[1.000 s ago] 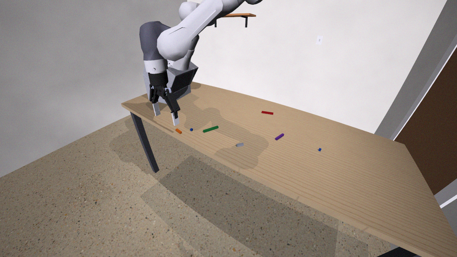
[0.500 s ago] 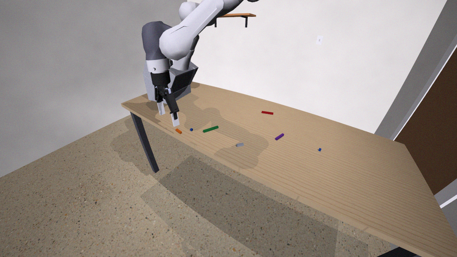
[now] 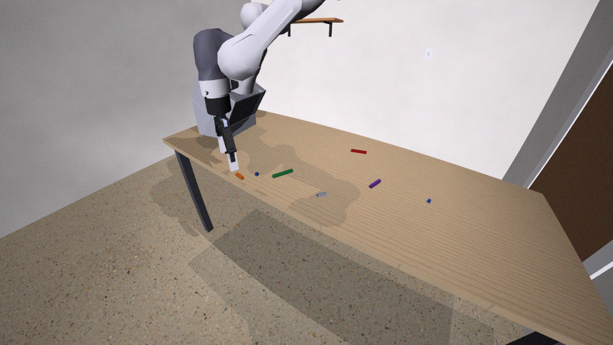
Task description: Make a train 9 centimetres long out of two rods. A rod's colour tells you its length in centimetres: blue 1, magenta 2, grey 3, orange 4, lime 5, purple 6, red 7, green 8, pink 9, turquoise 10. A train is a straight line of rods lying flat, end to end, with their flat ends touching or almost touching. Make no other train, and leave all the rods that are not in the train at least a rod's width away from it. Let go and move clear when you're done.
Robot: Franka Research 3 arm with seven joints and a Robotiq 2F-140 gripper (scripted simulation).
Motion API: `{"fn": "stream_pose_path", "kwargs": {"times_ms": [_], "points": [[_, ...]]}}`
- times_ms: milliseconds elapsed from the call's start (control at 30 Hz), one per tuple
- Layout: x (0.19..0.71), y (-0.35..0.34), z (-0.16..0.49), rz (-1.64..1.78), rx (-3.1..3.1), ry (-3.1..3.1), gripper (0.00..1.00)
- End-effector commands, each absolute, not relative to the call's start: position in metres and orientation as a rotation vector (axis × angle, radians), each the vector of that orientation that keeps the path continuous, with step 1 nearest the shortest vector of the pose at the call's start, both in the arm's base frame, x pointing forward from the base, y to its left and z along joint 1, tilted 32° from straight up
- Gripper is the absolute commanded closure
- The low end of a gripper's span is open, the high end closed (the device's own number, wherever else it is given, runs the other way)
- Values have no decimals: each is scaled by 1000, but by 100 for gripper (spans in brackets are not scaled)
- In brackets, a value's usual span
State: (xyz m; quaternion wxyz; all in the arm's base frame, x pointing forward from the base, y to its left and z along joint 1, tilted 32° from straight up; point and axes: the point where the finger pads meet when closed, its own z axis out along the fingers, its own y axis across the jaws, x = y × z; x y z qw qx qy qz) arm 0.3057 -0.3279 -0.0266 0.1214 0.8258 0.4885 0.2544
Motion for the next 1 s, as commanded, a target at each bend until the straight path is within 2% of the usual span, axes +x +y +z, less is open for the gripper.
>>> {"fn": "stream_pose_path", "kwargs": {"times_ms": [0,967], "points": [[306,-327,-26,763,2568,1247,0],[316,-317,-20,834,2875,684,0]]}}
